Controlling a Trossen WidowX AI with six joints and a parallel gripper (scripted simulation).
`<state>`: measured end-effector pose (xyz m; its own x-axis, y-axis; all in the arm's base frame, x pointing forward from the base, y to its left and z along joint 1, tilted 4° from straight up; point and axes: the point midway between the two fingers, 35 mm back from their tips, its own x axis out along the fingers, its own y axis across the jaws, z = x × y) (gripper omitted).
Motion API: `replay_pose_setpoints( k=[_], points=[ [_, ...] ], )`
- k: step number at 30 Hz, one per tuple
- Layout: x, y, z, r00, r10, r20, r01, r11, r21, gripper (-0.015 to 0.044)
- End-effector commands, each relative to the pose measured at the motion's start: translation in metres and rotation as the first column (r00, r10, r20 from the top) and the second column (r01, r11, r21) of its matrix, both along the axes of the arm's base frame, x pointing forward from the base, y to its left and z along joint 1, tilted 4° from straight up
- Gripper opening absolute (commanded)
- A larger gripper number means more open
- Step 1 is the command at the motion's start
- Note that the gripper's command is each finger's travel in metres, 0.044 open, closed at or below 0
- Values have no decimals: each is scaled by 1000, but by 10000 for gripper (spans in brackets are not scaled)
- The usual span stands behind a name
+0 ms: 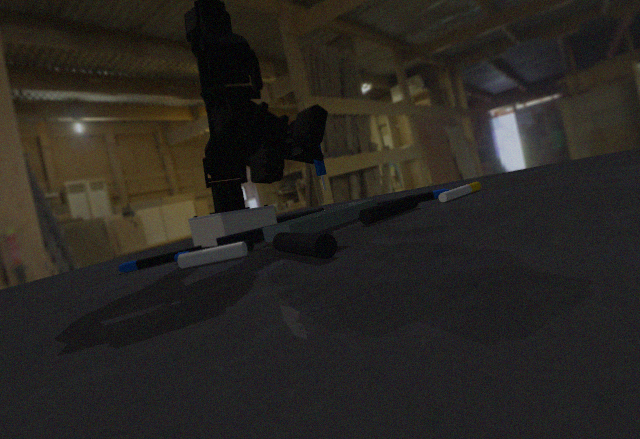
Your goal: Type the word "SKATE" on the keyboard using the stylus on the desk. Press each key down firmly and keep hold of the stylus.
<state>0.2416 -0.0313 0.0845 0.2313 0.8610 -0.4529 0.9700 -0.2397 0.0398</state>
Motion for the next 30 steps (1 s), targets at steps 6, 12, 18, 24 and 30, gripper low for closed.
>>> replay_pose_setpoints(
  k=[6, 12, 18, 24, 30],
  points=[
    [0, 2, -31, 1000, -2, 1, 2, 1000, 9, 0],
    [0, 2, -31, 1000, -2, 1, 2, 1000, 9, 0],
    [0, 2, -31, 1000, -2, 1, 2, 1000, 9, 26],
    [0, 4, -33, 1000, -2, 1, 2, 1000, 9, 81],
    [0, 4, -34, 1000, -2, 1, 2, 1000, 9, 81]
  ],
)
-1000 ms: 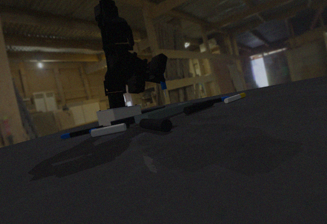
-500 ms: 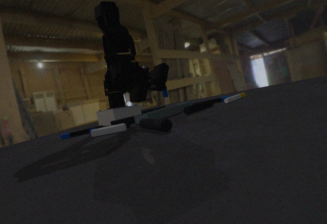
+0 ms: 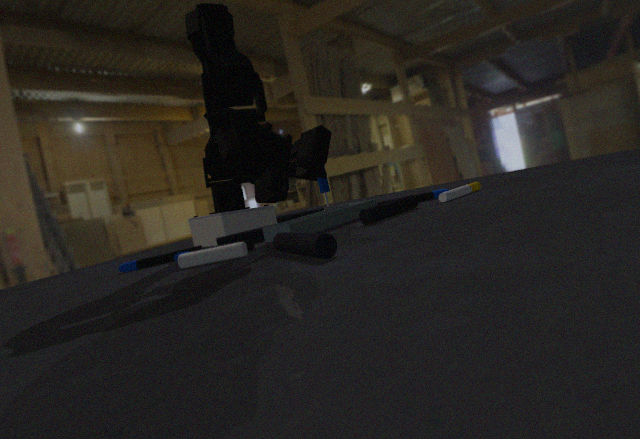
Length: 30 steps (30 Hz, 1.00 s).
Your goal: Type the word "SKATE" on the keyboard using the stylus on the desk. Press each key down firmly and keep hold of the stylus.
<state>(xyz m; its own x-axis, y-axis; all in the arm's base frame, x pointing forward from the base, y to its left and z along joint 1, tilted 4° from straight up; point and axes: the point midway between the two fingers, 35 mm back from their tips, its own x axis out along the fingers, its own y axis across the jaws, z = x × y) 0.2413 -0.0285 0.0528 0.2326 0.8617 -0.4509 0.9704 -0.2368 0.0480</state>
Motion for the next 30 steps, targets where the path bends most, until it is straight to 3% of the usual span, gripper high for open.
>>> replay_pose_setpoints(
  k=[1, 30],
  points=[
    [0, 1, -2, 1000, -5, -7, 5, 1000, 9, 81],
    [0, 1, -11, 1000, -5, -7, 5, 1000, 9, 81]
  ],
)
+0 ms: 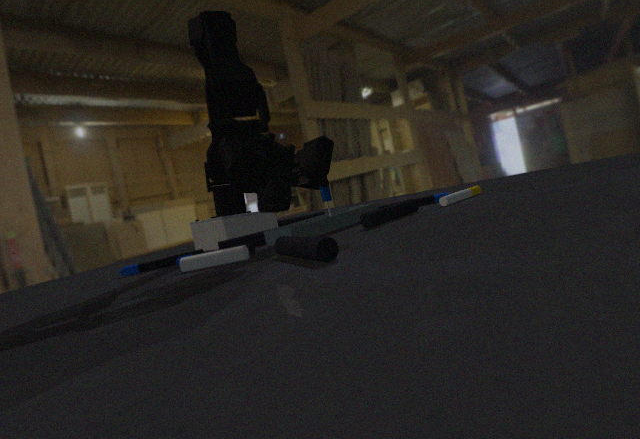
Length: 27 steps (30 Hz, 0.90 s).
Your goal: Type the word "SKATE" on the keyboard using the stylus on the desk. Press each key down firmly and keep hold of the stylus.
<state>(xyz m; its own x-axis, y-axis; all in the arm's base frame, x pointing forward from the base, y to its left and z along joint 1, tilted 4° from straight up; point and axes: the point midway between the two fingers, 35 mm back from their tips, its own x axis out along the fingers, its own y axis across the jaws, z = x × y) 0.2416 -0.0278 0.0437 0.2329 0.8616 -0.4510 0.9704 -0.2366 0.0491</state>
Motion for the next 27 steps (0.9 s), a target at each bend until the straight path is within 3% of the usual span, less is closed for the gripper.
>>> replay_pose_setpoints(
  k=[1, 27],
  points=[
    [0, 1, -2, 1000, -5, -8, 6, 1000, 10, 81],
    [1, 1, -12, 1000, -5, -8, 6, 1000, 10, 81]
  ],
)
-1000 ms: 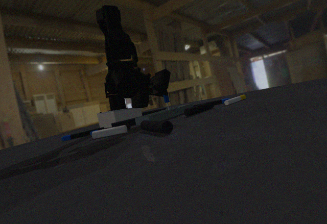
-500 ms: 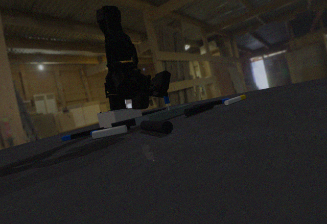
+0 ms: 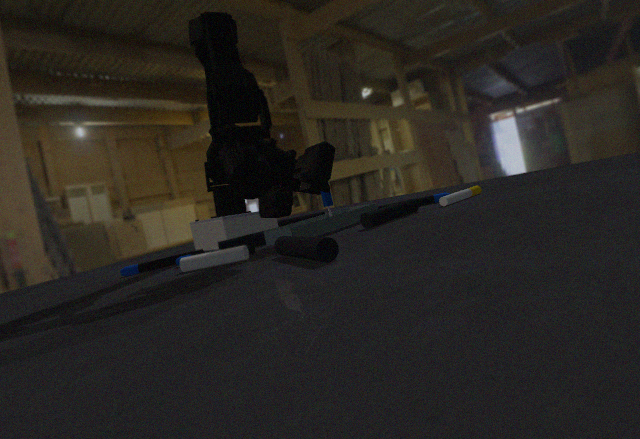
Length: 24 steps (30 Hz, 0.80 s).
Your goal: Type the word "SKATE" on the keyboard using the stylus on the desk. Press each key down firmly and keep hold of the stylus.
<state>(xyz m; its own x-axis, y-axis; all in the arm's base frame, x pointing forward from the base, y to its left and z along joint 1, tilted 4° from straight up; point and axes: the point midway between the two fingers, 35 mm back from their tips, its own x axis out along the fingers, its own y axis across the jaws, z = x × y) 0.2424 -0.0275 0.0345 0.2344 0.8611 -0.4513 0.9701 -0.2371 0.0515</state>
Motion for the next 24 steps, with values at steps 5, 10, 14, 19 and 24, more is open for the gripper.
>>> replay_pose_setpoints(
  k=[5, 10, 14, 19, 24],
  points=[
    [0, 1, 0, 1000, -5, -10, 5, 1000, 10, 81],
    [0, 0, 5, 1000, -5, -10, 5, 1000, 10, 81],
    [-1, -1, 22, 1000, -5, -10, 5, 1000, 10, 81],
    [-2, -1, 37, 1000, -5, -10, 5, 1000, 10, 81],
    [-2, -1, 37, 1000, -5, -10, 5, 1000, 10, 81]
  ],
)
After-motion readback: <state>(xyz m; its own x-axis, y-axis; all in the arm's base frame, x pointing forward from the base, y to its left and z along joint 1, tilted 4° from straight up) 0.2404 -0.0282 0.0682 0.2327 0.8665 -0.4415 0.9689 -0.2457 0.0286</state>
